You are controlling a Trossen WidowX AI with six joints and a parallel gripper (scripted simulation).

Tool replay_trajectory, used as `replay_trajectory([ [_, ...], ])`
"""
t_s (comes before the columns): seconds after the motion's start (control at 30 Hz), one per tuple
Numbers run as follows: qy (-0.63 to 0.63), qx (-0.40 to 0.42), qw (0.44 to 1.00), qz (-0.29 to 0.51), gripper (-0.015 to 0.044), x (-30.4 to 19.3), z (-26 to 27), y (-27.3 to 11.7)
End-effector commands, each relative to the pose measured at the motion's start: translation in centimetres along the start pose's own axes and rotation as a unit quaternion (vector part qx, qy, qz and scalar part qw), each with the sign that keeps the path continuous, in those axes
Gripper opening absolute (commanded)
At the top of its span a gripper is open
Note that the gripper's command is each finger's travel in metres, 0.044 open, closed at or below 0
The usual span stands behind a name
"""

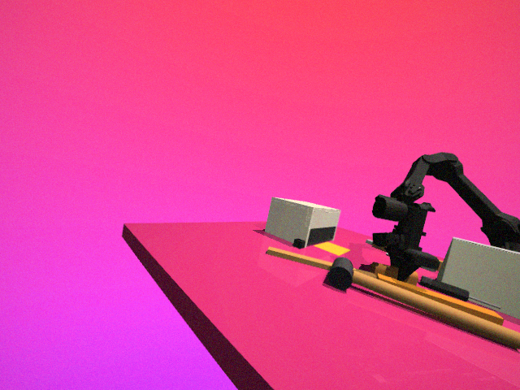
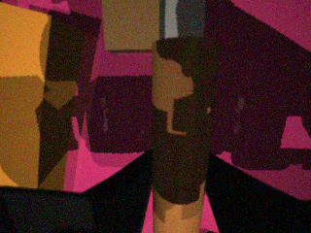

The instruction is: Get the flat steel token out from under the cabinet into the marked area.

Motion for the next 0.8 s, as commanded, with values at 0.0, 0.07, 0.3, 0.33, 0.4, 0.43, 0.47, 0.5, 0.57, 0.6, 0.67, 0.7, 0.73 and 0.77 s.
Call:
replay_trajectory([
  [0.0,-0.006,0.005,1.000,-0.003,0.0000,0.22,0.31,-0.13],
  [0.07,-0.006,0.005,1.000,-0.003,0.0000,0.26,0.34,-0.13],
  [0.3,-0.006,0.005,1.000,-0.003,0.0000,0.35,0.36,-0.13],
  [0.33,-0.006,0.005,1.000,-0.003,0.0000,0.36,0.37,-0.13],
  [0.4,-0.006,0.005,1.000,-0.003,0.0000,0.38,0.38,-0.13],
  [0.43,-0.006,0.005,1.000,-0.003,0.0000,0.39,0.38,-0.13],
  [0.47,-0.006,0.005,1.000,-0.003,0.0000,0.41,0.38,-0.13],
  [0.5,-0.006,0.005,1.000,-0.003,0.0000,0.42,0.39,-0.13],
  [0.57,-0.006,0.005,1.000,-0.003,0.0000,0.44,0.40,-0.13],
  [0.6,-0.006,0.005,1.000,-0.003,0.0000,0.45,0.40,-0.13],
  [0.67,-0.006,0.005,1.000,-0.003,0.0000,0.47,0.41,-0.14],
  [0.7,-0.006,0.005,1.000,-0.003,0.0000,0.48,0.41,-0.14],
  [0.73,-0.006,0.005,1.000,-0.003,0.0000,0.49,0.42,-0.14],
  [0.77,-0.006,0.005,1.000,-0.003,0.0000,0.50,0.42,-0.14],
])
Point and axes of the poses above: the point midway between the two fingers, 35 mm back from their tips, its own y axis out along the fingers, its own z axis across the jaws, x = y × z, the point moved 6 cm from there along -y, back along the fingers, and after that the axes turned 12 degrees about -y, right-handed, at the moved point
